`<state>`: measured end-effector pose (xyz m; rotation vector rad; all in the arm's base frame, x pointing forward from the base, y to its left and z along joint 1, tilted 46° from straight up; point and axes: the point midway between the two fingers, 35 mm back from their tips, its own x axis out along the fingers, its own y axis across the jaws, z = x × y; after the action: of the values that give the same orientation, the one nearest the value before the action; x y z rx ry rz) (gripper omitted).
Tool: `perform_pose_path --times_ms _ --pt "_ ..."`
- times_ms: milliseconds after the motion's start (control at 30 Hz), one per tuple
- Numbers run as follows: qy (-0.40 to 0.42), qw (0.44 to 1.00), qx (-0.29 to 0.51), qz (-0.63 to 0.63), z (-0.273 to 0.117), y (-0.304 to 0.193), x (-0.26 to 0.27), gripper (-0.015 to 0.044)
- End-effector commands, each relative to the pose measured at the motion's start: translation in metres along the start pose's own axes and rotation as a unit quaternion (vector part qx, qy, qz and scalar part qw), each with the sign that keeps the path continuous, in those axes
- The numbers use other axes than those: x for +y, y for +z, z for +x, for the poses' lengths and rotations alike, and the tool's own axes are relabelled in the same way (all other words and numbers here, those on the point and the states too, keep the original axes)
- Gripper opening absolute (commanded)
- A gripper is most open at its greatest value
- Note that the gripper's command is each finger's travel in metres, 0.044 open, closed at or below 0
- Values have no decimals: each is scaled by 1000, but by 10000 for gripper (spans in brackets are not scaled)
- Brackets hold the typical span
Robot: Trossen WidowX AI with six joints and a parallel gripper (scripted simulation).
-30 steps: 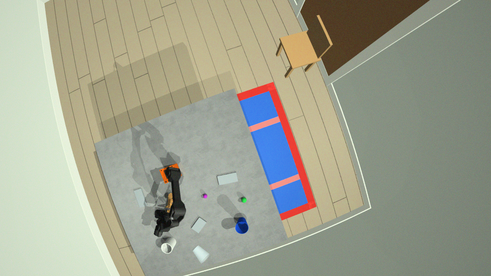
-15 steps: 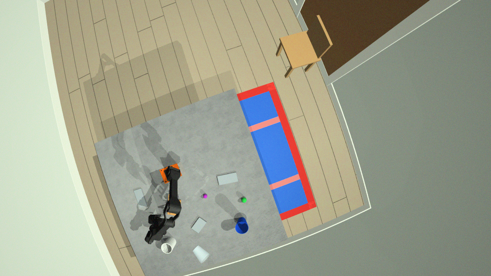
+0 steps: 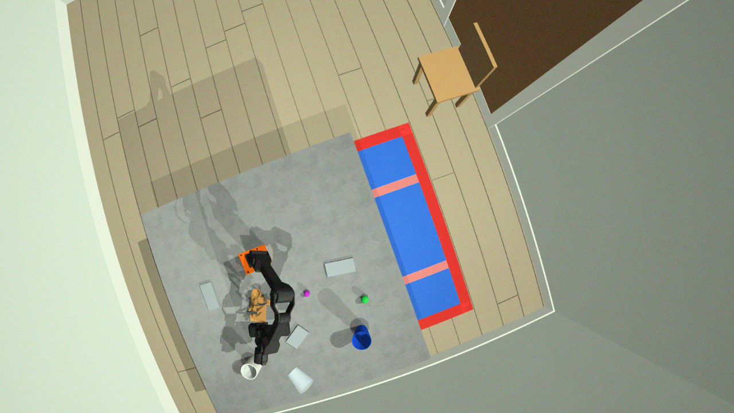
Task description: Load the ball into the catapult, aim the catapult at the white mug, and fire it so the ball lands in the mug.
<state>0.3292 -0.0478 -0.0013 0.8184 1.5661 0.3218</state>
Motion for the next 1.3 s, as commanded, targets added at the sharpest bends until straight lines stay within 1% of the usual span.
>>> perform_pose_path --times_ms 0,167,267,433,533,1267 --pt "5 999 -4 -40 14 -23 58 300" --pt "26 994 3 -105 37 -73 128 300" --pt "40 990 11 -134 46 -102 153 300" --pt "41 990 12 -136 48 -108 154 300" --pt "41 990 12 -136 61 -108 156 300" --pt "41 990 12 -136 92 -109 158 300"
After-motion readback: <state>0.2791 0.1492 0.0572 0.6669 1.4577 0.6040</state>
